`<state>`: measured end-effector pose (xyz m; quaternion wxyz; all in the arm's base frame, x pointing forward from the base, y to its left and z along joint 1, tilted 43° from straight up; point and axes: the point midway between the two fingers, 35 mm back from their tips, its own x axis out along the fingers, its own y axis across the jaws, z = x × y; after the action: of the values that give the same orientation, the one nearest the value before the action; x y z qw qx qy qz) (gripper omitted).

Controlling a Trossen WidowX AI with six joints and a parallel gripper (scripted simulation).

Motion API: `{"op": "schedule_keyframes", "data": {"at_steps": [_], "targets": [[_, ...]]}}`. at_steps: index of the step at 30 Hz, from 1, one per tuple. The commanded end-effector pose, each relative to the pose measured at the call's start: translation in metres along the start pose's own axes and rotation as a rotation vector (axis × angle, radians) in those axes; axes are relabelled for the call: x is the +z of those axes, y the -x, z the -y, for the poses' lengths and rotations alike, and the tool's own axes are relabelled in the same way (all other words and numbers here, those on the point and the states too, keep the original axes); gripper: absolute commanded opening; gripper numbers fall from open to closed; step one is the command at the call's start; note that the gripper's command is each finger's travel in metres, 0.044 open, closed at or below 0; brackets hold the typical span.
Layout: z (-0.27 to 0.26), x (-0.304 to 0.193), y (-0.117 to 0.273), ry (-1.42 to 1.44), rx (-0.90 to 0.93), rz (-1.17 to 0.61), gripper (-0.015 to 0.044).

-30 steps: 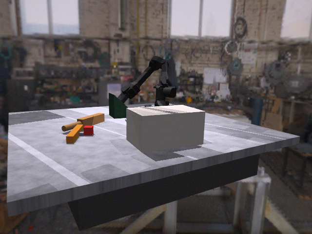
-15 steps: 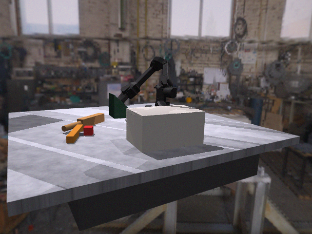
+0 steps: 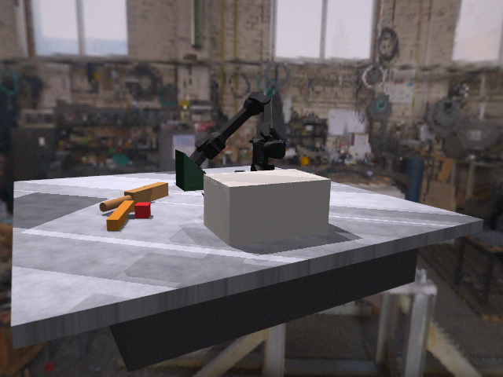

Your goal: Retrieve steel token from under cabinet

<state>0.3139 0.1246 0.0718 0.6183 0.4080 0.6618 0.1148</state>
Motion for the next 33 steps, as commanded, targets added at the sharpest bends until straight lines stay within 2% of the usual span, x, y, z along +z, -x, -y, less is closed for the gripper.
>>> {"op": "schedule_keyframes", "data": {"at_steps": [1,33], "targets": [[-0.001,0.007,0.000,0.004,0.002,0.000,0.0000],[-0.002,0.046,0.001,0.006,0.002,0.001,0.0000]]}}
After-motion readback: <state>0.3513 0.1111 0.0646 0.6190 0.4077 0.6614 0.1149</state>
